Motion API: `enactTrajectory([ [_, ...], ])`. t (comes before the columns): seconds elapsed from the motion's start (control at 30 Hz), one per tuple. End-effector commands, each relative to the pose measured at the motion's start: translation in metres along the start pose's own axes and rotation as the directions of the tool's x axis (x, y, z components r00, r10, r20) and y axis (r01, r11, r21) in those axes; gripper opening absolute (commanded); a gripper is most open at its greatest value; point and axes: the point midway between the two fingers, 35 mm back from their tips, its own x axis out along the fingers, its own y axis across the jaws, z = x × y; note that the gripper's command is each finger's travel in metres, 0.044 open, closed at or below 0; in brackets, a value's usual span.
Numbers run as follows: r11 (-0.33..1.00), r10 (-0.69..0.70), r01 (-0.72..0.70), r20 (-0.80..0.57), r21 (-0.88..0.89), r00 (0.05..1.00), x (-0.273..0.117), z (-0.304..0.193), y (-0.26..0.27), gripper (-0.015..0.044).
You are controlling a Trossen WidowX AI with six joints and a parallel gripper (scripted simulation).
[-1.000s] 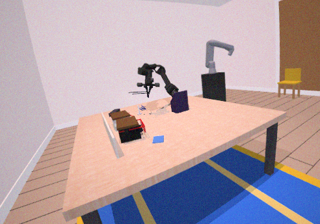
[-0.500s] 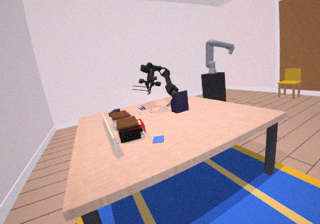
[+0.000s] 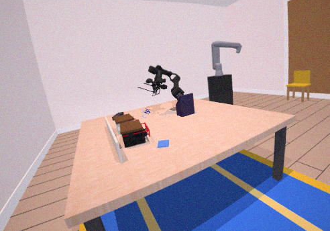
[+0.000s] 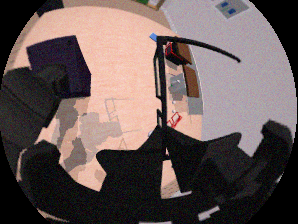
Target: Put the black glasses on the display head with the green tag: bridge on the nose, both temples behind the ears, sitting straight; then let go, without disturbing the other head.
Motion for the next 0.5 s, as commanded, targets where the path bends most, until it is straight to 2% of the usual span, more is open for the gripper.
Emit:
enactTrajectory([
  [0.0, 0.997, -0.029, 0.029, 0.013, -0.072, 1.000, -0.004, -0.003, 0.008, 0.0000],
  [0.47, 0.938, -0.159, 0.164, 0.041, -0.306, 0.986, -0.019, -0.017, 0.031, 0.0000],
])
